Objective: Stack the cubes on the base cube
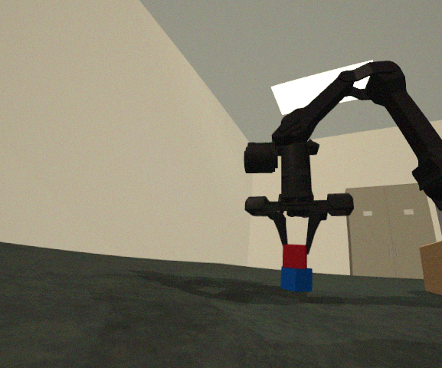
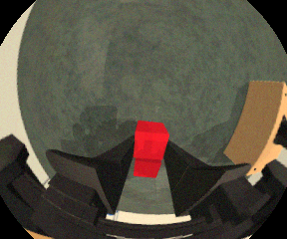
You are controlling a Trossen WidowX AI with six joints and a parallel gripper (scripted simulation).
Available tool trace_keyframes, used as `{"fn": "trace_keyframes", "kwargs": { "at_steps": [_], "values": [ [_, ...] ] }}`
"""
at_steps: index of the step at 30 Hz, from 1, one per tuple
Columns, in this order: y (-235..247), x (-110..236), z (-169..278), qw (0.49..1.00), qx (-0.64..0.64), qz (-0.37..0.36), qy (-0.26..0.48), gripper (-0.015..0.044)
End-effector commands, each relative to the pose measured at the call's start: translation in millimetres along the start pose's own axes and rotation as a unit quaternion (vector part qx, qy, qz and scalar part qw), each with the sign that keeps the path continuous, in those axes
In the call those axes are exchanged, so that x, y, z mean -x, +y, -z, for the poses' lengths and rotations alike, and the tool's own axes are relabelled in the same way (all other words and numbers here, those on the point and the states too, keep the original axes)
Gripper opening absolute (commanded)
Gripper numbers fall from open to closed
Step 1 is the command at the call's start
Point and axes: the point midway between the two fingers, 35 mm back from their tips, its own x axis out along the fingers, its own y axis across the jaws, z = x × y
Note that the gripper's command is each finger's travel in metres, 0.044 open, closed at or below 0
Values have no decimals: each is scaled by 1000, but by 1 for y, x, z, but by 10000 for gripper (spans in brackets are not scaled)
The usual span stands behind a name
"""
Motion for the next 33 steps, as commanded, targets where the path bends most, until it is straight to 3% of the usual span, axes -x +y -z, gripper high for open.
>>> {"fn": "trace_keyframes", "kwargs": {
  "at_steps": [1, 17, 21, 33],
  "values": [
    [-1, -2, -1, 1000, 2, 2, -2, 105],
    [-1, -2, -1, 1000, 2, 2, -2, 105],
    [-1, -2, -1, 1000, 2, 2, -2, 205],
    [0, 12, 0, 1000, 0, 1, 0, 205]
  ]
}}
